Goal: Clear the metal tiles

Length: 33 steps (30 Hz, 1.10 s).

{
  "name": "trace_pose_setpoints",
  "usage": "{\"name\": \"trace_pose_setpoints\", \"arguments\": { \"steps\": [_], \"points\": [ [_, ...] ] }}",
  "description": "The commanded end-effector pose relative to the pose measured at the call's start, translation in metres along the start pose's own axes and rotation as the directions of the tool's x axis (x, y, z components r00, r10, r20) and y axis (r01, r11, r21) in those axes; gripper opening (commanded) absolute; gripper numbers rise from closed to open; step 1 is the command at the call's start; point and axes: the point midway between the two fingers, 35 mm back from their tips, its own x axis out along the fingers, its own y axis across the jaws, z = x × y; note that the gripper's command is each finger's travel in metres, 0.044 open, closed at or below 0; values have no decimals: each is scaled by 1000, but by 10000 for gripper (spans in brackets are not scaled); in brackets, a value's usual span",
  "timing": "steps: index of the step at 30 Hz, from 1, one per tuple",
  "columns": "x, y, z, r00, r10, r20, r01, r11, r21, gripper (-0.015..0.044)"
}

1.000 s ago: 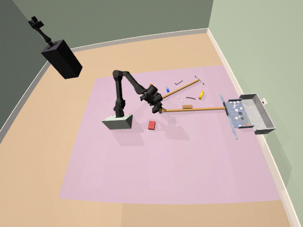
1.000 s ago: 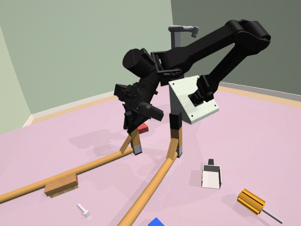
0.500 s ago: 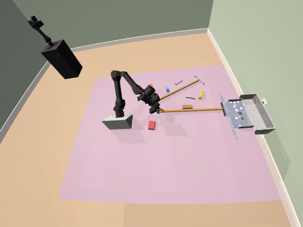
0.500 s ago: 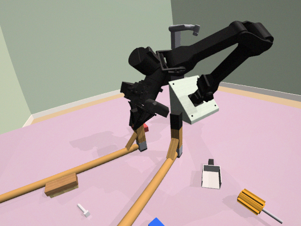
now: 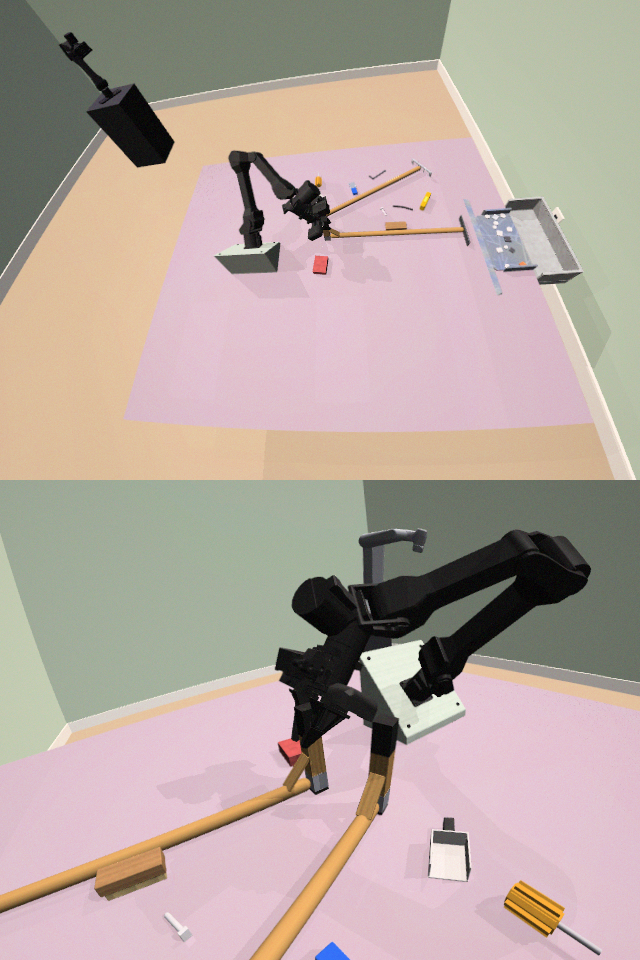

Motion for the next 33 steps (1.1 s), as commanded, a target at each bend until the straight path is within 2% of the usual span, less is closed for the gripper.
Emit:
{"name": "trace_pose_setpoints", "arguments": {
  "steps": [1,18,33],
  "points": [
    [-7,3,-5,1000,8,8,-8,1000,-12,0],
    [-23,3,-32,1000,11,8,-11,1000,-13,0],
    [-22,-13,-29,1000,1,1,-1,1000,-16,0]
  ]
}}
